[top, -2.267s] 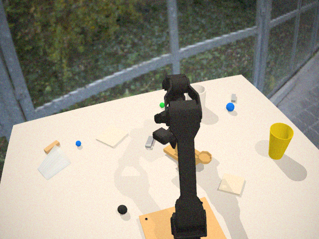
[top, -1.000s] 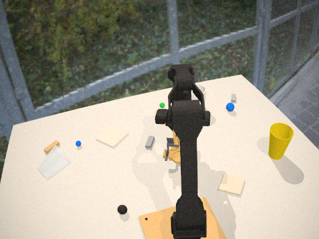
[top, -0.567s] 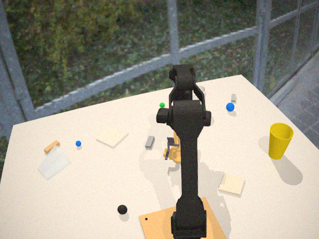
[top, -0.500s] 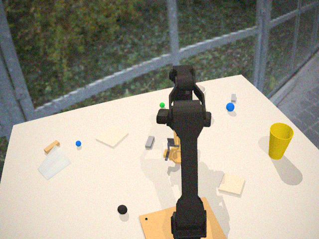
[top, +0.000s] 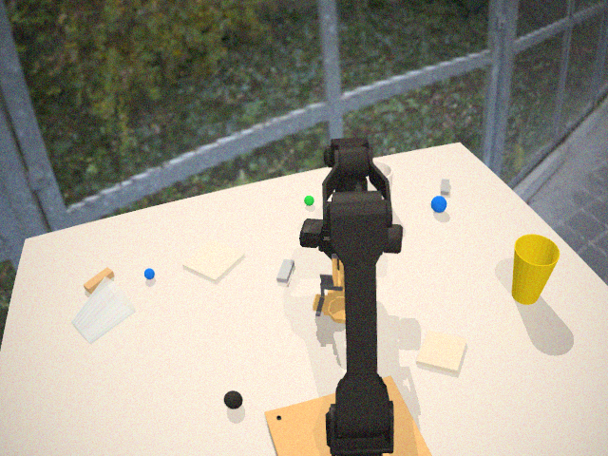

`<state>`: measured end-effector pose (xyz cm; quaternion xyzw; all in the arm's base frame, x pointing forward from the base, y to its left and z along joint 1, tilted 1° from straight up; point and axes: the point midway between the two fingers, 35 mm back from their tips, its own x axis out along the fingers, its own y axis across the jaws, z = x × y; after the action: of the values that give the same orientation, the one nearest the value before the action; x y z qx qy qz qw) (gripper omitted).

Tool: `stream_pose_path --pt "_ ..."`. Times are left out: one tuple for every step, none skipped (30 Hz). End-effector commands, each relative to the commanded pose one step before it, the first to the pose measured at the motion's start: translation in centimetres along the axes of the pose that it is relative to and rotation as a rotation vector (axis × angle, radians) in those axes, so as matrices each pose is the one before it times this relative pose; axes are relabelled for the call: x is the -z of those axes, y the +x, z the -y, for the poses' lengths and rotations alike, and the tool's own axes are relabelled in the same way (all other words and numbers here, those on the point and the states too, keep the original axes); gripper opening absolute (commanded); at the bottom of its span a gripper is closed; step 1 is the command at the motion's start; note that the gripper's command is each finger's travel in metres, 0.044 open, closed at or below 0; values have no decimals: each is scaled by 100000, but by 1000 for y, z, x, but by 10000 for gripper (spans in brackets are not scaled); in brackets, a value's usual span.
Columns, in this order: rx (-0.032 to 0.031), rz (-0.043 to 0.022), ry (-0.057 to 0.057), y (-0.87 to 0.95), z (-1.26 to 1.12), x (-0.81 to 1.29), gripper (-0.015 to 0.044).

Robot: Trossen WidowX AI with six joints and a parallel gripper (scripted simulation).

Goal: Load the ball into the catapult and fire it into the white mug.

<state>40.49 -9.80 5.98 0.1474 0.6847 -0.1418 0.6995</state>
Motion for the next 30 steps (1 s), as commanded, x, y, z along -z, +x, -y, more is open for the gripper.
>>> stream_pose_path --pt "274 464 251 520 94 29 0" --pt "1 -1 1 163 8 10 0" --pt "1 -1 1 163 8 11 0" --pt "1 -1 1 162 8 12 0" --pt "-233 -695 -205 -233 -87 -39 0" --pt "0 0 0 0 0 0 0" --pt "0 0 0 0 0 0 0" --pt "0 0 0 0 0 0 0" --pt "0 0 0 0 0 0 0" --pt "0 0 0 0 0 0 0" --pt "0 0 0 0 0 0 26" --pt "0 0 0 0 0 0 53" --pt "0 0 0 0 0 0 79" --pt "0 0 0 0 0 0 105" --pt "0 0 0 0 0 0 131" --pt "0 0 0 0 0 0 157" --pt "0 0 0 0 0 0 184" --pt "0 0 0 0 0 0 210" --pt "0 0 0 0 0 0 236" --pt "0 0 0 0 0 0 263" --pt "0 0 0 0 0 0 289" --pt "0 0 0 0 0 0 315" --pt "0 0 0 0 0 0 341" --pt "0 0 0 0 0 0 368" --pt "0 -1 -1 -195 -7 -33 394" --pt "1 -5 -3 -587 -18 -91 420" --pt "3 -10 -5 -984 -25 -123 440" --pt "4 -18 -6 -1264 -23 -104 440" --pt "5 -23 -6 -1278 -13 -44 440" --pt "6 -28 -6 -1280 -2 17 440"
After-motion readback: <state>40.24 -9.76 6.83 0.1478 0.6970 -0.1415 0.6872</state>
